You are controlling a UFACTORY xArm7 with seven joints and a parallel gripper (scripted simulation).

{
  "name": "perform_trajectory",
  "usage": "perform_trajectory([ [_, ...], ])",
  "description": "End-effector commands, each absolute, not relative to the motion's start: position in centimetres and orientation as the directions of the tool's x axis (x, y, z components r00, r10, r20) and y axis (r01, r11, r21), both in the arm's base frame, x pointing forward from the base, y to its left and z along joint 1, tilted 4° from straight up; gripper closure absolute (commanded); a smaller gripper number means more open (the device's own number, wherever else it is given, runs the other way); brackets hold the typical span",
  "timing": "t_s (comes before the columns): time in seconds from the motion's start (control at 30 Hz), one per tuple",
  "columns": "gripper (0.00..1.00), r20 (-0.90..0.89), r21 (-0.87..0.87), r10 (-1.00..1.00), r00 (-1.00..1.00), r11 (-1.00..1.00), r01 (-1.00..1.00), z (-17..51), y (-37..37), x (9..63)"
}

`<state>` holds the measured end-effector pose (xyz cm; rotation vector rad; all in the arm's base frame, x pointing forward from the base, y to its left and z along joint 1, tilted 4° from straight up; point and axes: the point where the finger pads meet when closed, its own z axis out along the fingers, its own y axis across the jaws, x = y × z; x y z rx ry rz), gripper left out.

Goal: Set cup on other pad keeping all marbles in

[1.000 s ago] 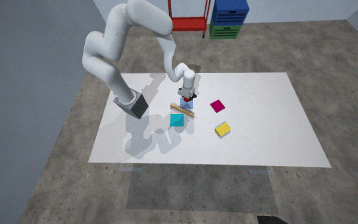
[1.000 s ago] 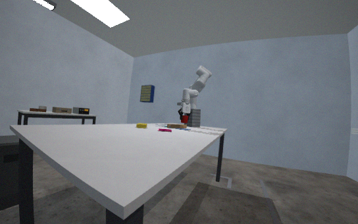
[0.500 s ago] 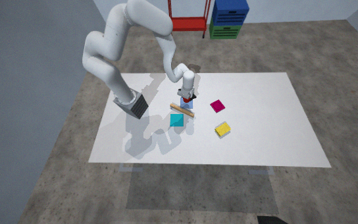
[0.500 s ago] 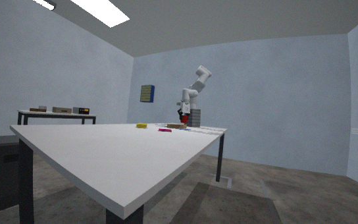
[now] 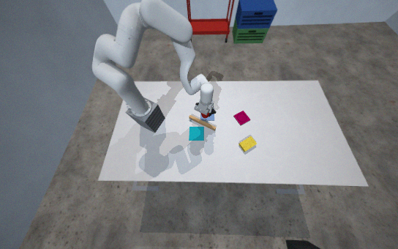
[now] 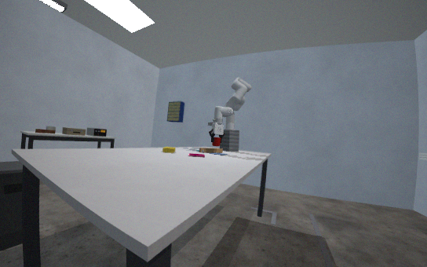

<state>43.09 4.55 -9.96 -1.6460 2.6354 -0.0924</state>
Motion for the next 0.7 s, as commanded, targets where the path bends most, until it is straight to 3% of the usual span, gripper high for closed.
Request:
perform_trajectory([
  [0.0, 0.16, -0.002, -0.072, -0.899, -0.437, 0.436, -0.897, -9.8, 3.3, 42.6],
  [0.67, 0.16, -0.002, -0.072, -0.899, -0.437, 0.436, -0.897, -9.8, -4.2, 39.0],
])
